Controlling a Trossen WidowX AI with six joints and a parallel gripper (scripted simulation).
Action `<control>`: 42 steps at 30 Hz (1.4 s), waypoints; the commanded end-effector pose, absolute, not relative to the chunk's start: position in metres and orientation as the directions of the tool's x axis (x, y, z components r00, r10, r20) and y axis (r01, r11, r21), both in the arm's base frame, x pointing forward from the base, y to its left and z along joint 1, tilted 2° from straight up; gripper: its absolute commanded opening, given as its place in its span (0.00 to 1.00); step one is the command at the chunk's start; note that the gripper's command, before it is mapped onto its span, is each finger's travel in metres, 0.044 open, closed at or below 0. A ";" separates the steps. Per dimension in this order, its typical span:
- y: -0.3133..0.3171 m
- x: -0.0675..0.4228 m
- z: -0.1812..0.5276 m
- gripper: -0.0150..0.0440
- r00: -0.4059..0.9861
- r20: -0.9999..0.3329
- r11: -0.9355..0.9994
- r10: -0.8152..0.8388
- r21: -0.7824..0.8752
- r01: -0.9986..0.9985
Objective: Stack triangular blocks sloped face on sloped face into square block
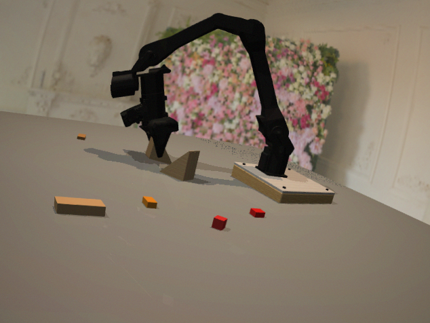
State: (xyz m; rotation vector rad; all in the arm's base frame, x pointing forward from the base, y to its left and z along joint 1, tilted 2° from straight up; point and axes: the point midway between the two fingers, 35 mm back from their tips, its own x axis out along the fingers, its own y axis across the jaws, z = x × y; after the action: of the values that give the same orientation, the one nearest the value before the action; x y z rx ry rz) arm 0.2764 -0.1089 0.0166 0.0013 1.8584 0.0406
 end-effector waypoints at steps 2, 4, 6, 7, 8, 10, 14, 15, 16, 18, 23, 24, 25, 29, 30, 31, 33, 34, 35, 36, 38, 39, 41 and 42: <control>-0.109 0.270 0.023 0.25 -0.166 -0.986 0.999 0.031 0.035 -0.022; -0.109 0.267 0.025 0.25 -0.116 -0.993 0.999 0.032 0.035 -0.022; -0.109 0.264 0.027 0.25 -0.065 -0.997 0.999 0.034 0.035 -0.022; -0.109 0.263 0.028 0.25 -0.039 -0.999 0.999 0.034 0.035 -0.023; -0.109 0.261 0.028 0.25 -0.014 -0.999 0.999 0.035 0.035 -0.023; -0.110 0.258 0.030 0.25 0.038 -0.999 0.999 0.036 0.035 -0.023; -0.110 0.251 0.033 0.25 0.140 -0.989 0.999 0.039 0.036 -0.023; -0.110 0.250 0.033 0.25 0.166 -0.985 0.999 0.039 0.036 -0.023; -0.110 0.248 0.034 0.25 0.191 -0.981 0.999 0.040 0.036 -0.023; -0.110 0.244 0.035 0.25 0.241 -0.970 0.999 0.040 0.036 -0.023; -0.111 0.235 0.036 0.25 0.363 -0.931 0.999 0.042 0.036 -0.024; -0.111 0.234 0.036 0.25 0.387 -0.921 0.999 0.043 0.036 -0.024; -0.111 0.232 0.036 0.25 0.410 -0.911 0.999 0.043 0.036 -0.024; -0.111 0.225 0.036 0.25 0.501 -0.864 0.999 0.044 0.036 -0.024; -0.111 0.223 0.036 0.25 0.523 -0.851 0.999 0.044 0.036 -0.024; -0.111 0.221 0.036 0.25 0.545 -0.838 0.999 0.044 0.036 -0.024; -0.112 0.217 0.035 0.25 0.587 -0.809 0.999 0.044 0.037 -0.025; -0.112 0.215 0.035 0.25 0.607 -0.793 0.999 0.044 0.037 -0.025; -0.112 0.214 0.035 0.25 0.627 -0.778 0.999 0.044 0.037 -0.025; -0.112 0.212 0.034 0.25 0.647 -0.762 0.999 0.044 0.037 -0.025; -0.112 0.208 0.033 0.25 0.685 -0.727 0.999 0.044 0.037 -0.025; -0.112 0.206 0.033 0.25 0.703 -0.709 0.999 0.044 0.037 -0.025; -0.112 0.203 0.031 0.25 0.740 -0.672 0.999 0.044 0.037 -0.026; -0.112 0.201 0.030 0.25 0.757 -0.652 0.999 0.044 0.037 -0.026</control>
State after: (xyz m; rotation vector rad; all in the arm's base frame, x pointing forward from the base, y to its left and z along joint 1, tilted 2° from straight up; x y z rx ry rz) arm 0.2050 -0.1128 0.0305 0.0368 0.7795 0.0346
